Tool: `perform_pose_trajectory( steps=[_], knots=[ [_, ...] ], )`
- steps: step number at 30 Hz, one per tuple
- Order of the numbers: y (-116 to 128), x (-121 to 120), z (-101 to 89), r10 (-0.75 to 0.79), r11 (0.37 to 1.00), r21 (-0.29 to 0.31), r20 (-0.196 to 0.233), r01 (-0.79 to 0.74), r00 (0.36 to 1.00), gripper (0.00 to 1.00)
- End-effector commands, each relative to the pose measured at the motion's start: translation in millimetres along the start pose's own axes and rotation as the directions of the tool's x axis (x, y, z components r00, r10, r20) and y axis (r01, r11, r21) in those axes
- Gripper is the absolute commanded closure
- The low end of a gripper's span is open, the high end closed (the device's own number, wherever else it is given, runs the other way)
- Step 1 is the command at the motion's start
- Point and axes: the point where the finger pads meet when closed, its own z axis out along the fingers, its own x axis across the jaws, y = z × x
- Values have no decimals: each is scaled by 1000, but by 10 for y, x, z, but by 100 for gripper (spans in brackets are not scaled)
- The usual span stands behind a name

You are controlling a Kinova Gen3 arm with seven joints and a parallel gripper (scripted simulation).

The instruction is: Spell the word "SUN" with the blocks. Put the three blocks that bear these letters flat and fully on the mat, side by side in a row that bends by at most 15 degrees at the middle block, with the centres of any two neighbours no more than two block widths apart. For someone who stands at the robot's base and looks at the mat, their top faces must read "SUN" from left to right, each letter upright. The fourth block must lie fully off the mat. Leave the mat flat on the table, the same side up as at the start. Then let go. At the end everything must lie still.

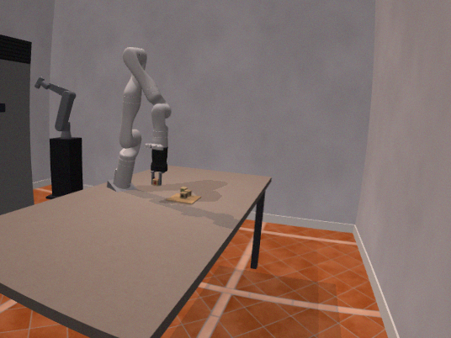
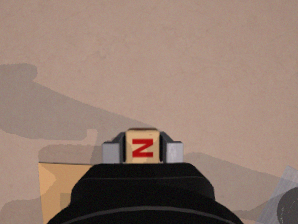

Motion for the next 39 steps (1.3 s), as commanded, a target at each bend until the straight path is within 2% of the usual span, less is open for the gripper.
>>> perform_pose_trajectory(
  steps=[1, 14, 39],
  knots=[
    [-8, -37, -61, 0, 1000, 3, 15, 0, 1000, 43],
    [-8, -36, -130, 0, 1000, 3, 15, 0, 1000, 43],
    [-7, -44, -135, -15, 1000, 3, 15, 15, 1000, 43]
  ],
)
